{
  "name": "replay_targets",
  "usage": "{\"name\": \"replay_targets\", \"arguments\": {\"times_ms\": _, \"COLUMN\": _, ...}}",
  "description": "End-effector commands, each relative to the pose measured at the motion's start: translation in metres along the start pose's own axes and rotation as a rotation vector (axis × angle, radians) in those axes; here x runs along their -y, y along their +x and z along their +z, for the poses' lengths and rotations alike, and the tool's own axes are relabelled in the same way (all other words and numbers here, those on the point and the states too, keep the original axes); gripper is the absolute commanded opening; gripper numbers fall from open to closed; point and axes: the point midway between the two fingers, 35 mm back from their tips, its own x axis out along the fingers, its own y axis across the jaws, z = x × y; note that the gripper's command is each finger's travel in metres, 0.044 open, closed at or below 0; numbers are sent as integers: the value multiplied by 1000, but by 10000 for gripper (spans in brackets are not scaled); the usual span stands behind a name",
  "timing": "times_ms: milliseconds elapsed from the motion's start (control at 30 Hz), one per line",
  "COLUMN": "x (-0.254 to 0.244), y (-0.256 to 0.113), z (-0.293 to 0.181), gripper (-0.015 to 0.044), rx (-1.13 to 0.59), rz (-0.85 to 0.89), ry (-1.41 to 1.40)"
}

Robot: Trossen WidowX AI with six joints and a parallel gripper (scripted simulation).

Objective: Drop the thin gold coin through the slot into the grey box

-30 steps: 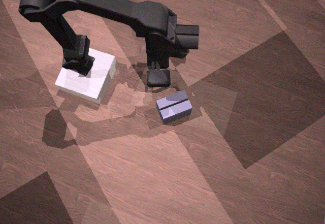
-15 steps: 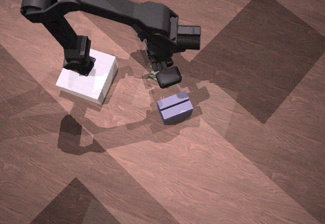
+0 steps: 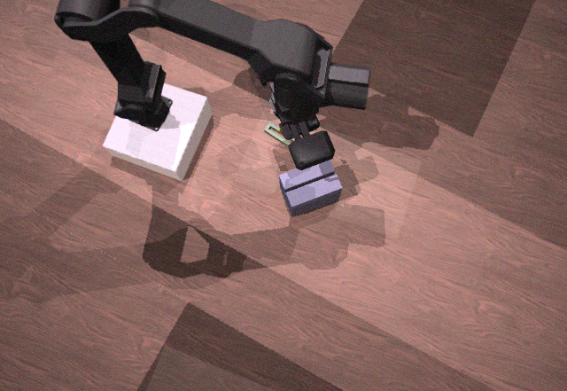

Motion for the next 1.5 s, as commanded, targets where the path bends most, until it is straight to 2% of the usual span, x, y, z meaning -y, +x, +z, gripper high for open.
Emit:
{"name": "replay_targets", "arguments": {"times_ms": 0, "x": 9, "y": 0, "z": 0, "gripper": 0, "rx": -5, "rz": -4, "ry": 0}}
{"name": "replay_targets", "arguments": {"times_ms": 1033, "x": 86, "y": 1, "z": -5, "gripper": 0, "rx": -7, "rz": -12, "ry": -2}}
{"name": "replay_targets", "arguments": {"times_ms": 1467, "x": 83, "y": 1, "z": -4, "gripper": 0, "rx": 0, "rz": -11, "ry": 1}}
